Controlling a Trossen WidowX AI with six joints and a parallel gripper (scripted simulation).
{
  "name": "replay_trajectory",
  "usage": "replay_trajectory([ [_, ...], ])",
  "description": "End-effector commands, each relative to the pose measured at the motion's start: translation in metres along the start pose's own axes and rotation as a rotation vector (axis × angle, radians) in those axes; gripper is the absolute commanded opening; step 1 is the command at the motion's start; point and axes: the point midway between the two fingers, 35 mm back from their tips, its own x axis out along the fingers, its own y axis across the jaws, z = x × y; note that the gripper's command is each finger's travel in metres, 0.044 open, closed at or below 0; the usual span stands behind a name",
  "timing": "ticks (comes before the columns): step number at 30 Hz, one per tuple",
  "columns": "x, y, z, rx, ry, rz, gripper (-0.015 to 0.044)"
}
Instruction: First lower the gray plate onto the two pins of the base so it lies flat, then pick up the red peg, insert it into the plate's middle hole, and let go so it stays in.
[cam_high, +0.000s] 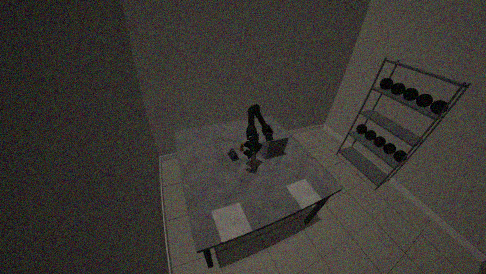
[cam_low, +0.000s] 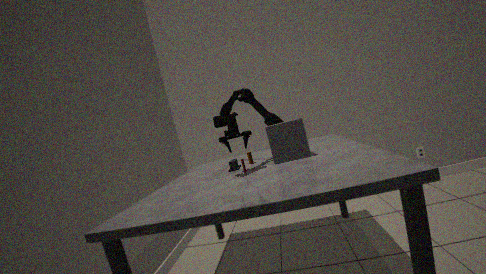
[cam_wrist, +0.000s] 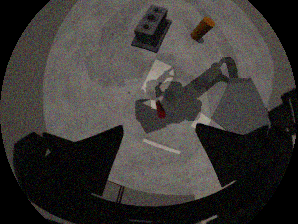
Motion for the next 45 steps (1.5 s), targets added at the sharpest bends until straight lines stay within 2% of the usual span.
replay_trajectory([
  [1,0.021,-0.005,0.001,-0.003,-0.008,-0.016,0.0440],
  [45,0.091,-0.007,0.000,-0.003,-0.011,-0.017,0.0440],
])
